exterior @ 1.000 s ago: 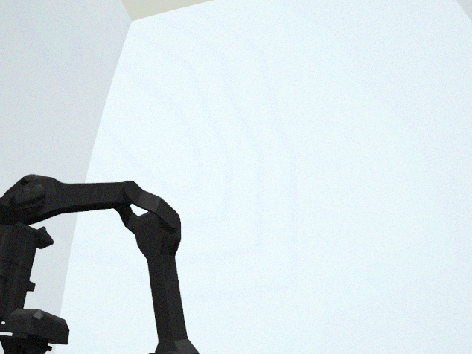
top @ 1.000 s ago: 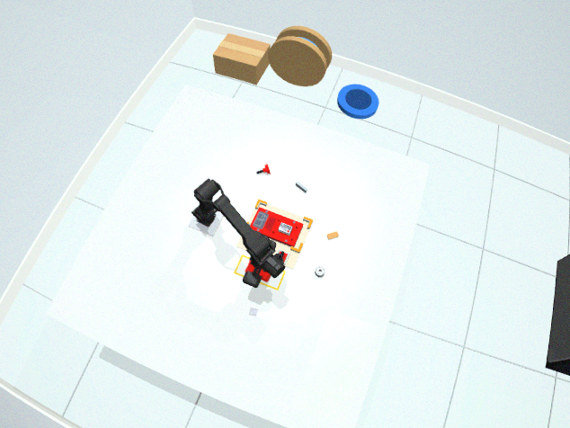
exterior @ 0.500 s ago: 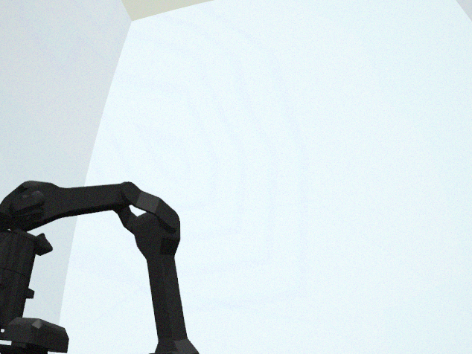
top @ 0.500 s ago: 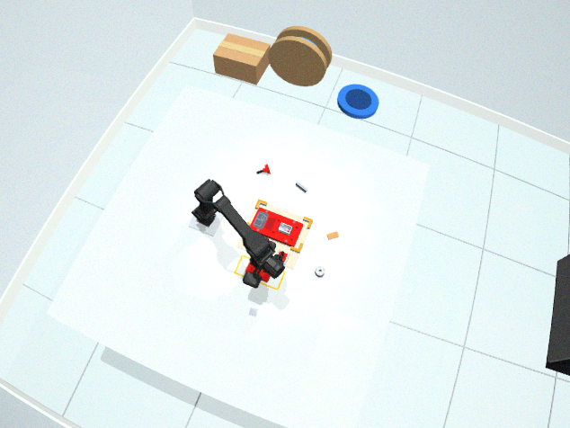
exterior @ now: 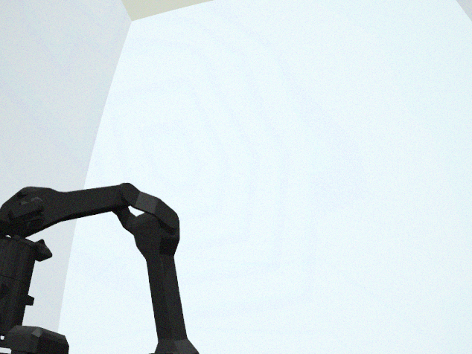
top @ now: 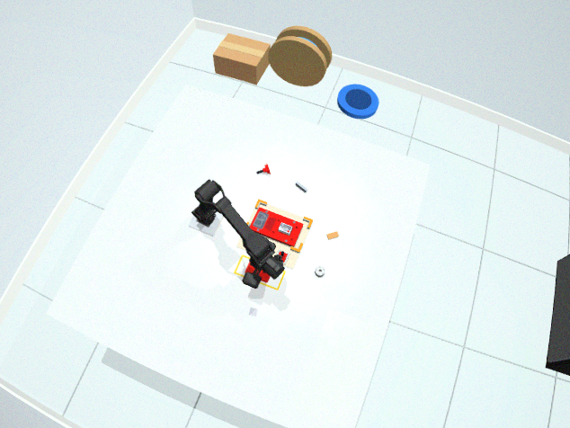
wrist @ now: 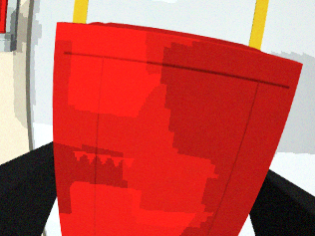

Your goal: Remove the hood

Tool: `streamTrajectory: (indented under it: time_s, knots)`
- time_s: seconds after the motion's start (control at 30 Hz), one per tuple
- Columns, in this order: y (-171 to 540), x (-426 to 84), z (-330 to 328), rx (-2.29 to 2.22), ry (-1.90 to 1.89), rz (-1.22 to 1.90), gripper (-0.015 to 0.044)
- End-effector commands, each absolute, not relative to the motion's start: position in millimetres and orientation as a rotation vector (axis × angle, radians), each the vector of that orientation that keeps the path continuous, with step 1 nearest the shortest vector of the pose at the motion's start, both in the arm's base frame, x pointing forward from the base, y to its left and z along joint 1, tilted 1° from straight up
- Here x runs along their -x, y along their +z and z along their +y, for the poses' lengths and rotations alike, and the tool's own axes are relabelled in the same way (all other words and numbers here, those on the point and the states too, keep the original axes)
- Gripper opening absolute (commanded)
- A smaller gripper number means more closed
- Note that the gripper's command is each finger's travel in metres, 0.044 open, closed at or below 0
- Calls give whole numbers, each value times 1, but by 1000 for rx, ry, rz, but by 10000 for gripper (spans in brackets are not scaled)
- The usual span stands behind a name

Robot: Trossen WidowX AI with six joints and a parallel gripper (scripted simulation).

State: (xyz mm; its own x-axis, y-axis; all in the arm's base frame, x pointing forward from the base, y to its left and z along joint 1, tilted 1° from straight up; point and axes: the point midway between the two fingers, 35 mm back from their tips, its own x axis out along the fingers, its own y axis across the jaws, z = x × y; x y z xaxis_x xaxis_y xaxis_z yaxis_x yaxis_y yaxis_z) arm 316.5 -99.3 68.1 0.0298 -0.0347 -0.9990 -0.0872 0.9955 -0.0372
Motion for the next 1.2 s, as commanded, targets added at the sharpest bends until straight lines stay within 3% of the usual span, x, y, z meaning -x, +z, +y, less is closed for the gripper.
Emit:
streamTrajectory:
  time_s: [0.0,1.17]
  knots:
    - [66,-316,-99,99,46,1542,0]
    - [49,-317,-100,99,46,1542,0]
